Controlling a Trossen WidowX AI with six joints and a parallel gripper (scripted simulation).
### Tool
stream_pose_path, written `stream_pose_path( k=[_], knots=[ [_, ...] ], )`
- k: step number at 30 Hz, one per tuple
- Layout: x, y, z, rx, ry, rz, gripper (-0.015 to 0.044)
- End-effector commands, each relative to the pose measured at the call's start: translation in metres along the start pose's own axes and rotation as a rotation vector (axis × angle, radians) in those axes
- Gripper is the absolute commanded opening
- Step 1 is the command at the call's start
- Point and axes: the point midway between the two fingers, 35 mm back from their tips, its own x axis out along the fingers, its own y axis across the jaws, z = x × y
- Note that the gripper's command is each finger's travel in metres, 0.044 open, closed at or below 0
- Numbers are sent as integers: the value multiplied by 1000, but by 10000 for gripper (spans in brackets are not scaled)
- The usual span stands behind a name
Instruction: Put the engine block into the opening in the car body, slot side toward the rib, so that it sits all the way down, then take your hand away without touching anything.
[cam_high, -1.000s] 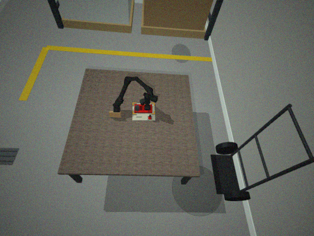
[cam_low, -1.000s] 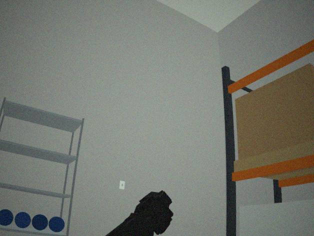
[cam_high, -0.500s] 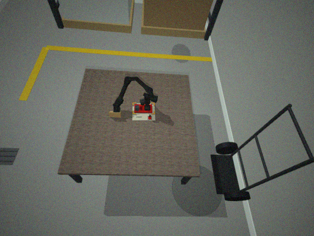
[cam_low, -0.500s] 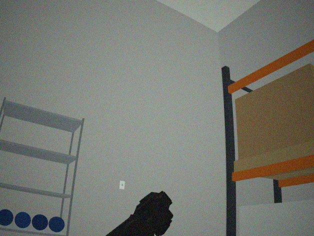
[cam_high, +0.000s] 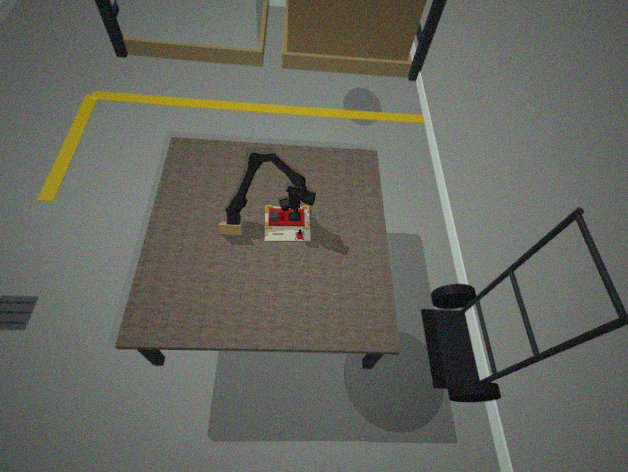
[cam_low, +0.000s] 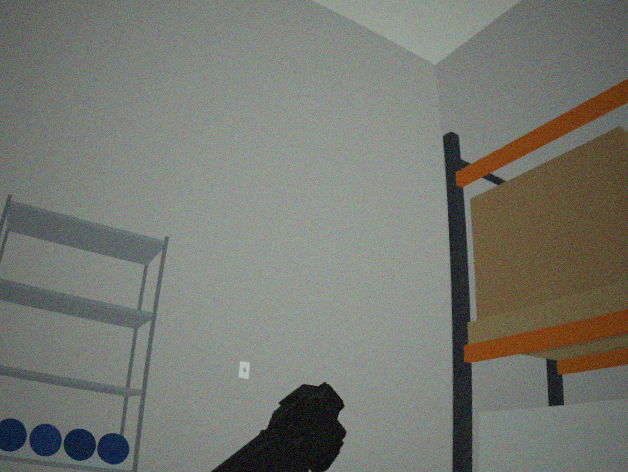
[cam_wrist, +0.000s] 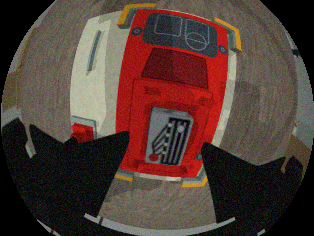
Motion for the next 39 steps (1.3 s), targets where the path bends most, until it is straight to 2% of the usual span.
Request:
stream_pose_path(
  k=[1, 2, 18, 34, 35, 39],
  knots=[
    [0, 0, 0, -1, 0, -1, 422],
    [0, 0, 0, -1, 0, -1, 440],
    [-14, 0, 0, 5, -1, -5, 440],
    [-14, 0, 0, 5, -1, -5, 20],
    [-14, 0, 0, 5, -1, -5, 0],
    [-14, 0, 0, 5, -1, -5, 0]
  ],
)
